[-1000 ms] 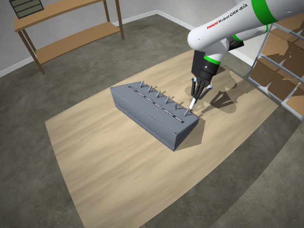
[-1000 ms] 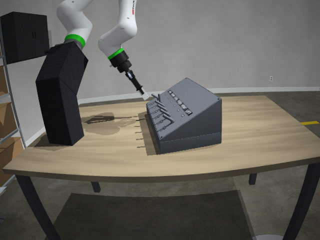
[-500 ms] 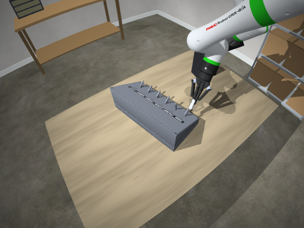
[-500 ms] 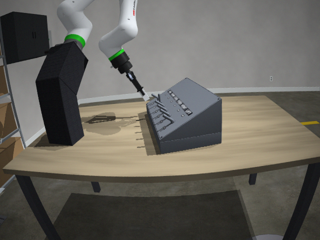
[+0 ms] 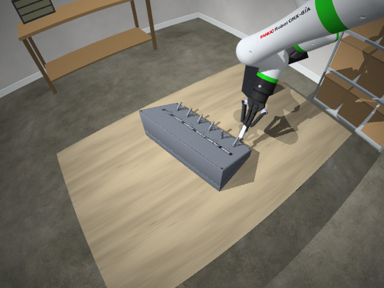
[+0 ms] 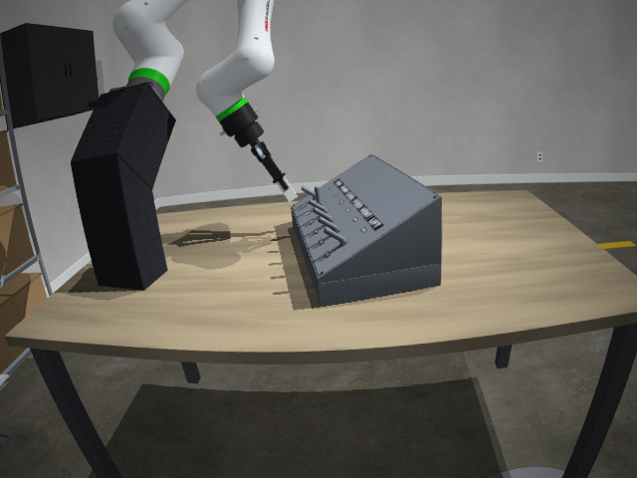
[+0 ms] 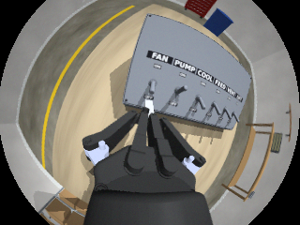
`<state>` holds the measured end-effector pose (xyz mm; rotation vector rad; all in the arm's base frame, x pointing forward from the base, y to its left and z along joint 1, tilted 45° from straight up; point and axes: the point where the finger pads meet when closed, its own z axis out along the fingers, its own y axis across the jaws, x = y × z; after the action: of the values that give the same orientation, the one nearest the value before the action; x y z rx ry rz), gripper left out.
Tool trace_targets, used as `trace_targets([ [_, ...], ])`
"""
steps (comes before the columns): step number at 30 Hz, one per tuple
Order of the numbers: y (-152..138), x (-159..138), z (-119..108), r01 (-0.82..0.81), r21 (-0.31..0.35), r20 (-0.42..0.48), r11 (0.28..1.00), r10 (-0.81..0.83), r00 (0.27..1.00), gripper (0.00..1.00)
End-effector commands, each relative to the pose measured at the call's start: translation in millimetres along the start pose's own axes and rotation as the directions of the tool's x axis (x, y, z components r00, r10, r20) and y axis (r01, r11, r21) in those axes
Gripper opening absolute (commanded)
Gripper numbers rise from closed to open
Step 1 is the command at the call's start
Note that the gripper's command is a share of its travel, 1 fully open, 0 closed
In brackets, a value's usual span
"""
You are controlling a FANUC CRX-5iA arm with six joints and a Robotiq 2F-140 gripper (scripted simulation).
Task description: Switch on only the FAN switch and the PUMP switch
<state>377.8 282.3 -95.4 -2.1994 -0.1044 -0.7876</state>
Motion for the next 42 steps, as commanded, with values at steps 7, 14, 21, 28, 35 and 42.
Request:
trace_targets([
  [7, 0.2, 0.0, -0.1, 0.0, 0.0, 0.0, 1.0, 0.0, 1.0, 0.0],
  [14, 0.2, 0.0, -0.1, 0.0, 0.0, 0.0, 1.0, 0.0, 1.0, 0.0],
  [21, 0.2, 0.2, -0.1, 0.0, 0.0, 0.0, 1.0, 0.0, 1.0, 0.0],
  [28, 0.2, 1.0, -0.1, 0.0, 0.0, 0.0, 1.0, 0.0, 1.0, 0.0],
  [35, 0.2, 3.5, -0.1, 0.0, 0.0, 0.0, 1.0, 0.0, 1.0, 0.0],
  [42, 0.2, 6.4, -0.1, 0.0, 0.0, 0.0, 1.0, 0.0, 1.0, 0.0],
])
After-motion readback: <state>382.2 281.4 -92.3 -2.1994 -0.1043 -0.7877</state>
